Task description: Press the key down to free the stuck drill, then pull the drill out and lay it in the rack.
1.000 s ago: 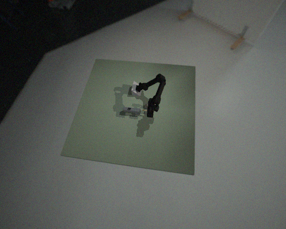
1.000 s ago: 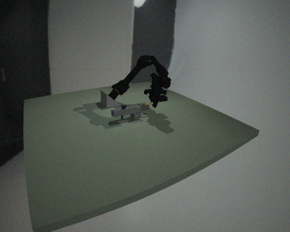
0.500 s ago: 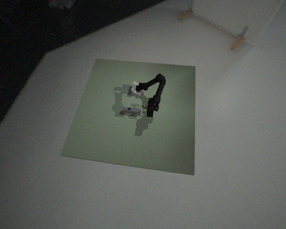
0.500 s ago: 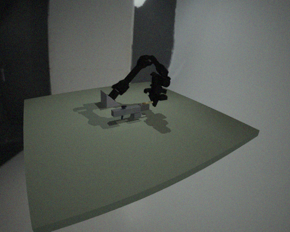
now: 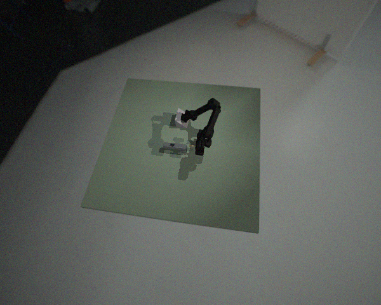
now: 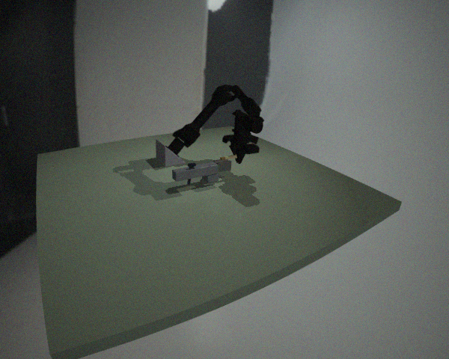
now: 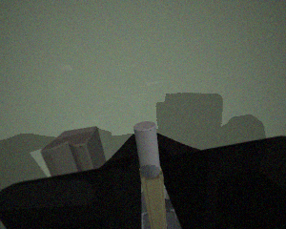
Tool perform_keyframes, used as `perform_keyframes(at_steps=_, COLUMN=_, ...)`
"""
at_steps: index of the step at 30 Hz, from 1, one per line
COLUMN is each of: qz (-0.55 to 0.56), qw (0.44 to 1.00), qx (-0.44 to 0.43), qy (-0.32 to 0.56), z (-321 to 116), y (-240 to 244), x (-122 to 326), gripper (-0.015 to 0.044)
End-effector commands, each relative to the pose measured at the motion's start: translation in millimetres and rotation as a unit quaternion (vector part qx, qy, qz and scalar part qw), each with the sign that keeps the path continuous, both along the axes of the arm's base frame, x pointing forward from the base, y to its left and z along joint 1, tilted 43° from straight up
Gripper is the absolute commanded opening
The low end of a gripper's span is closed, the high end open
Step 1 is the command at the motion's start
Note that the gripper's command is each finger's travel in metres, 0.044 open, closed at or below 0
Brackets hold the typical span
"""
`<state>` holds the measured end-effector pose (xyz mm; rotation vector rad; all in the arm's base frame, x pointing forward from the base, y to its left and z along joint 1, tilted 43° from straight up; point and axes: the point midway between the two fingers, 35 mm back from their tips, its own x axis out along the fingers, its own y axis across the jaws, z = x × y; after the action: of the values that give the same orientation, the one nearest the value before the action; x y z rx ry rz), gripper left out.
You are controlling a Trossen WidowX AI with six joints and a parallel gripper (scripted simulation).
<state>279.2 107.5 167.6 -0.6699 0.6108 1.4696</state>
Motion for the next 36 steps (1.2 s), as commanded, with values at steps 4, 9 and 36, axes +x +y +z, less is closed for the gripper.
perform_keyframes(at_steps=4, qz=0.000, qw=1.000, qx=0.001, qy=-0.003, z=4, y=-3, x=1, gripper=0.0000)
perform_keyframes(at_steps=9, qz=0.000, qw=1.000, qx=0.001, qy=-0.003, z=5, y=-5, x=1, gripper=0.0000)
perform_keyframes(at_steps=36, qz=0.000, qw=1.000, qx=0.001, qy=-0.002, z=6, y=-4, x=-25, gripper=0.0000)
